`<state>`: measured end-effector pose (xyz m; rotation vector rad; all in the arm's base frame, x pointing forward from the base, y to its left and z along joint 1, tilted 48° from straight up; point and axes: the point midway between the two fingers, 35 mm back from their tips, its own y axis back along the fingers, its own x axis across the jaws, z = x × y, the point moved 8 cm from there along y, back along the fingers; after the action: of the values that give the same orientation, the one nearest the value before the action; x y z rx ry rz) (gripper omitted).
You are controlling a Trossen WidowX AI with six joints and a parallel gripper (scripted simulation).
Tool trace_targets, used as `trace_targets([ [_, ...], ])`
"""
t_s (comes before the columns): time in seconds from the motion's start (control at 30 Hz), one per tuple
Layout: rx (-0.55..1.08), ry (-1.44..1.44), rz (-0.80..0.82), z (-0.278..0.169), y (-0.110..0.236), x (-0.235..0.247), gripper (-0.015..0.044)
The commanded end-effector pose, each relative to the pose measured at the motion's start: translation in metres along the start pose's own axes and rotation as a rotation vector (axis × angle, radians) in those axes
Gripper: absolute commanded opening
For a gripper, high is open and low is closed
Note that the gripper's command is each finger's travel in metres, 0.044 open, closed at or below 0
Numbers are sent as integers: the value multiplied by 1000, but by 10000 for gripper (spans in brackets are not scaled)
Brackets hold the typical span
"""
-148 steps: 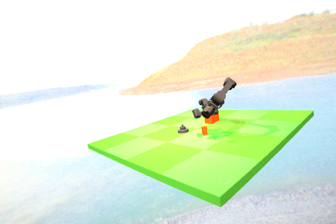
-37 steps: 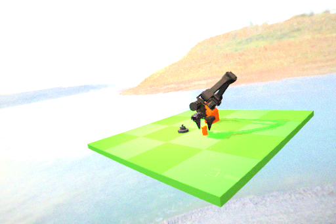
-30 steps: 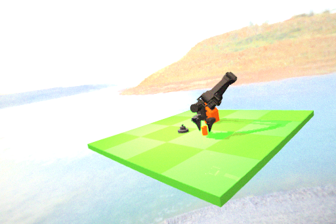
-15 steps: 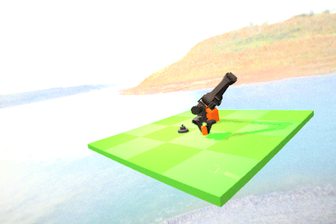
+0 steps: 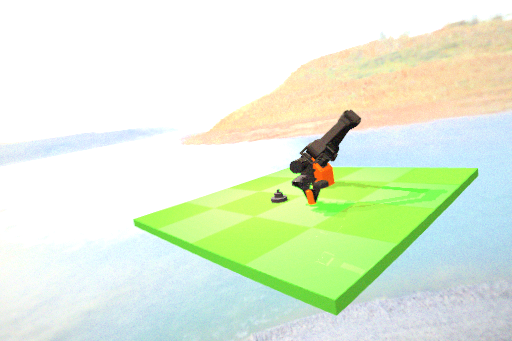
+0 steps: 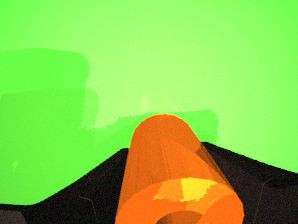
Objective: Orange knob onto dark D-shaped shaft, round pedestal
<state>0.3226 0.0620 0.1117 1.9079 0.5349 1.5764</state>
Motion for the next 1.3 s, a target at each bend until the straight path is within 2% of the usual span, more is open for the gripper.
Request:
trace_targets([
  [0.0, -20, 5, -7, 5, 25, -2, 0],
  [0.57, -16, 3, -2, -8, 130, -8, 0],
  [0.77, -16, 3, -2, -7, 131, -10, 0],
  [1.27, -21, 1, -11, 11, 122, -53, 0],
])
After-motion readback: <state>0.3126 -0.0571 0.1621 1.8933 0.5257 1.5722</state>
